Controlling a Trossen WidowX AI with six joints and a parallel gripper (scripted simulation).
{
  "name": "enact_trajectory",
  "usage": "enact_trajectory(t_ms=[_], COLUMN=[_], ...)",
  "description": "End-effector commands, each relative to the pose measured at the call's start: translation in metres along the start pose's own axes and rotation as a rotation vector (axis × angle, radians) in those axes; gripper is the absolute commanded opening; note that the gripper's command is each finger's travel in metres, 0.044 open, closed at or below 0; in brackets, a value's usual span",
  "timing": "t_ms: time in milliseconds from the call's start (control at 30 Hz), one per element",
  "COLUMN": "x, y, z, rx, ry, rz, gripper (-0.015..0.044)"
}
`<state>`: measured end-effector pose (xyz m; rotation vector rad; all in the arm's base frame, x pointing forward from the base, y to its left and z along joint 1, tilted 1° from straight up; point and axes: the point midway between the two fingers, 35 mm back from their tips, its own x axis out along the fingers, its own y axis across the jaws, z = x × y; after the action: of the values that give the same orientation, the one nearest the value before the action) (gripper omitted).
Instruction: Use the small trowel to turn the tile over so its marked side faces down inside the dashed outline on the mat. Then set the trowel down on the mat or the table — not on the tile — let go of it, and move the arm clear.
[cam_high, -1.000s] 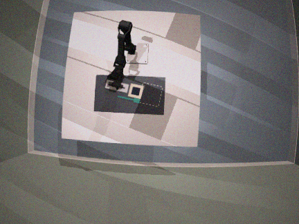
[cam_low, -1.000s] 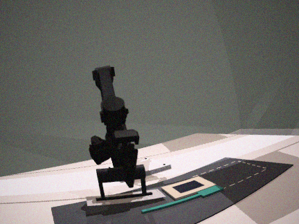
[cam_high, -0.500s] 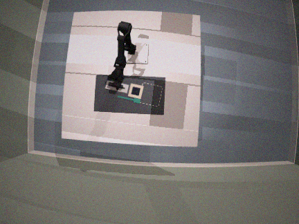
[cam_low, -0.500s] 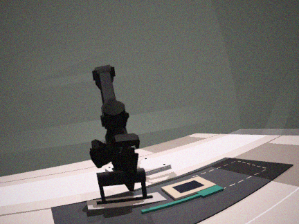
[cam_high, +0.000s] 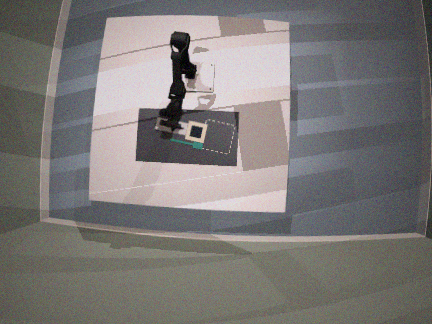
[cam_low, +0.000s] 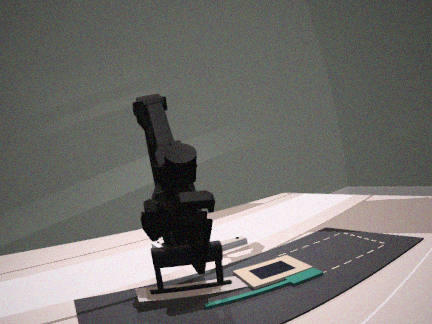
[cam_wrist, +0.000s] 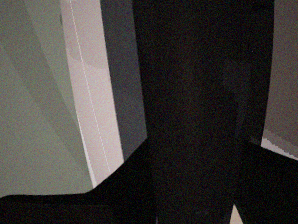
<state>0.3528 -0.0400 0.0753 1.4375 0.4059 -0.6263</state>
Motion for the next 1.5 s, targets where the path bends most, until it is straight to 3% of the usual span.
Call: enact_trajectory(t_ms=[0, 1467], x=[-0.001, -0.027], y=[0.002, 0.030], z=[-0.011, -0.035], rx=[-0.001, 0.081], ry=[0.018, 0.086], rz=[0.005, 0.007], gripper=[0.0000, 0.0000])
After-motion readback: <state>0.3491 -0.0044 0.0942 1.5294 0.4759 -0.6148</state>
